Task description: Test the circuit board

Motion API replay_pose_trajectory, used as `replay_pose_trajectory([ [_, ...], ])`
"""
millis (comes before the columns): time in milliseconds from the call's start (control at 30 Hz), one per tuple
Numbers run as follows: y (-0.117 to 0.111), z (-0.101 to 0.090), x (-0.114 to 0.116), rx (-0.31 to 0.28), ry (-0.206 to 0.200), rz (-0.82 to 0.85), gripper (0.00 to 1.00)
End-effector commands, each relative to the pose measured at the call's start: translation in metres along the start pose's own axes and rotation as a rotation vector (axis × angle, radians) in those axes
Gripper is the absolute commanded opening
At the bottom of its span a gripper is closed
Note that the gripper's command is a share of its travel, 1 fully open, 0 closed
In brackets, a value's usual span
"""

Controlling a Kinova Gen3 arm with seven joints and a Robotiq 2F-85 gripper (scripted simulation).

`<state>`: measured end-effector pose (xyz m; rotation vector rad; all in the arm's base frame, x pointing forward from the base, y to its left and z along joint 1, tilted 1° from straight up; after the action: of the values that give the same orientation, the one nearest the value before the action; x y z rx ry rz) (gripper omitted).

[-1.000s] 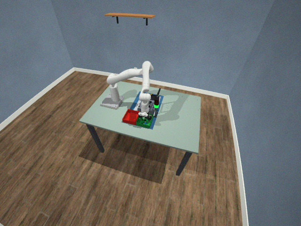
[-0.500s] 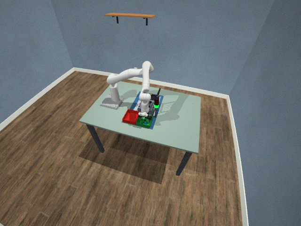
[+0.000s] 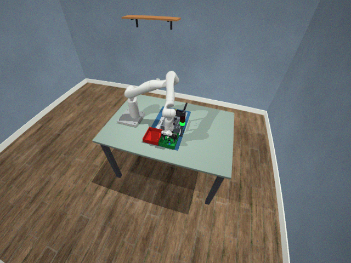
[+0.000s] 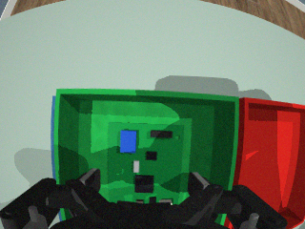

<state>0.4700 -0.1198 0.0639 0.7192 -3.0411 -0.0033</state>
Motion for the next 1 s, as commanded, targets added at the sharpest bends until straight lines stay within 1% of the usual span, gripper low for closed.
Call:
replay_pose_trajectory([
  [0, 0.000, -0.001, 0.000, 0.001, -0.002, 0.000, 1.00],
  [500, 0.000, -0.001, 0.000, 0.001, -0.002, 0.000, 1.00],
  [667, 0.000, -0.008, 0.000, 0.001, -0.002, 0.000, 1.00],
  [733, 0.000, -0.008, 0.000, 0.001, -0.002, 0.000, 1.00],
  [833, 0.000, -0.019, 0.000, 0.001, -0.002, 0.000, 1.00],
  [967, 0.000, -0.041, 0.000, 0.001, -0.002, 0.000, 1.00],
])
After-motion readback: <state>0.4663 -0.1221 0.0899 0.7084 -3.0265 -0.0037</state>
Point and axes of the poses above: the point where the finger pads meet when closed, its own z axis out along the fingers, its own x axis across the jaws, y = z × x, the point moved 8 cm from there along -z, back along the fingers, and after that the axes turned 15 degrees about -z, right-handed, at the moved point
